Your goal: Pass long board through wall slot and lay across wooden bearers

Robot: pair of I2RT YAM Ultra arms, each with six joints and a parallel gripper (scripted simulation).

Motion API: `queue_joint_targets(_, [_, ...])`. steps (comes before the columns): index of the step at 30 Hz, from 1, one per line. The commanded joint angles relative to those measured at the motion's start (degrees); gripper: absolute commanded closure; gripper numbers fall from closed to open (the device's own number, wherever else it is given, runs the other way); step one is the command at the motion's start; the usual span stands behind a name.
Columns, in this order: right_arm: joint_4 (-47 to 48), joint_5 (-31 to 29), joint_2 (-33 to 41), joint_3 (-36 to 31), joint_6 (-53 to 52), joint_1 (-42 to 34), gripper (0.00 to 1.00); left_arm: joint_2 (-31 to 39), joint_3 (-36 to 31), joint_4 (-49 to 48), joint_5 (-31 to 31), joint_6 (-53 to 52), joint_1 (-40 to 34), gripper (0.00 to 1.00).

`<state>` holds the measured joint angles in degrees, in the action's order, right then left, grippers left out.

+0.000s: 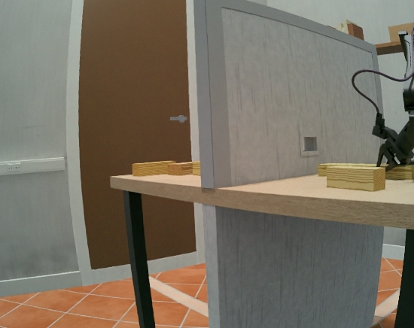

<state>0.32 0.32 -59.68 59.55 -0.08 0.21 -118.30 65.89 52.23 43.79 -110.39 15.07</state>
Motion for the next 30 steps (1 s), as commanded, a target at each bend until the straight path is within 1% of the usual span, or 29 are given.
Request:
queue_joint_targets(1, [1.7,0.5,-0.5,2.5,-0.2,-0.5,0.0,2.3,2.7,1.9,1.7,0.4,-0.2,1.0])
queue_joint_targets(17, [1.7,0.5,-0.5,2.5,-0.2,-0.5,0.0,6.0,5.2,9.0,3.6,-0.4,0.5,1.0])
queue_joint_targets(20, [1.7,0.5,-0.5,2.5,-0.2,-0.5,0.0,6.0,5.3,8.3,3.4,-0.5,0.5,1.0])
queue_joint_targets(22, [1.7,0.5,-0.5,2.5,-0.2,-0.5,0.0,6.7,5.7,10.1,4.0,-0.4,0.8,1.0])
queue_joint_targets(30, [1.7,0.5,-0.5,2.5,-0.2,-0.5,0.0,8.1,7.3,13.2,4.6,-0.5,-0.4,1.0])
